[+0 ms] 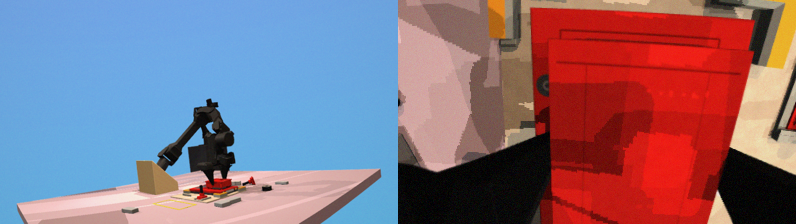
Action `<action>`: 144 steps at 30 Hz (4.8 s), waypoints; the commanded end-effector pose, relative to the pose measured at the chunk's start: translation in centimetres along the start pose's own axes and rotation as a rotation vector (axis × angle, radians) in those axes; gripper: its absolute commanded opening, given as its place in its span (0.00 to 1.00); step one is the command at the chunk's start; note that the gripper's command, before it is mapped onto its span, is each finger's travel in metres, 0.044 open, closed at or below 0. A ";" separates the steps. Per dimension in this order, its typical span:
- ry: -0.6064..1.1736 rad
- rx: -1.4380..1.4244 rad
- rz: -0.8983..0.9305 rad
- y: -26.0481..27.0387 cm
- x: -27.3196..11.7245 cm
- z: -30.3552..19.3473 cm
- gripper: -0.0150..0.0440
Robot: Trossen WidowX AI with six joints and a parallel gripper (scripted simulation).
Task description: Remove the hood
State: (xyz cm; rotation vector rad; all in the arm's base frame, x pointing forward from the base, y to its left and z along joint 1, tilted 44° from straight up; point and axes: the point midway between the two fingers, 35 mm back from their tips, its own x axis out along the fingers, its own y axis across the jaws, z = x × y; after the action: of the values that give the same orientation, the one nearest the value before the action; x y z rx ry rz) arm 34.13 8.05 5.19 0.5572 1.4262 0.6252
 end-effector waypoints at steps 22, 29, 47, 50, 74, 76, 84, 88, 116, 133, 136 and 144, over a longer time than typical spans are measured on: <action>-0.003 -0.003 -0.002 0.0 -1.9 0.1 0.25; -0.003 -0.003 -0.004 -0.1 -4.6 0.2 0.25; -0.012 0.017 -0.031 -5.7 -6.0 0.1 0.25; -0.011 0.016 -0.035 -7.5 -6.2 0.0 0.25; -0.002 0.000 -0.020 -20.7 -6.6 -3.9 0.25; -0.002 -0.003 -0.016 -21.6 -6.5 -4.4 0.25; -0.002 -0.003 -0.015 -21.9 -6.4 -4.6 0.25; -0.002 -0.003 -0.015 -21.9 -6.1 -4.6 0.25; -0.002 -0.003 -0.015 -22.0 -3.9 -4.5 0.25; -0.003 -0.003 -0.015 -22.1 -2.6 -4.4 0.25; -0.003 -0.003 -0.015 -22.1 -2.4 -4.4 0.25; -0.003 -0.003 -0.015 -22.1 -1.7 -4.4 0.25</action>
State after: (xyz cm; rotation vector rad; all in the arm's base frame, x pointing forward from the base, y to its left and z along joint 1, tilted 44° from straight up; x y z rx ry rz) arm 31.14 -9.62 -8.80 0.5351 1.4217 0.6127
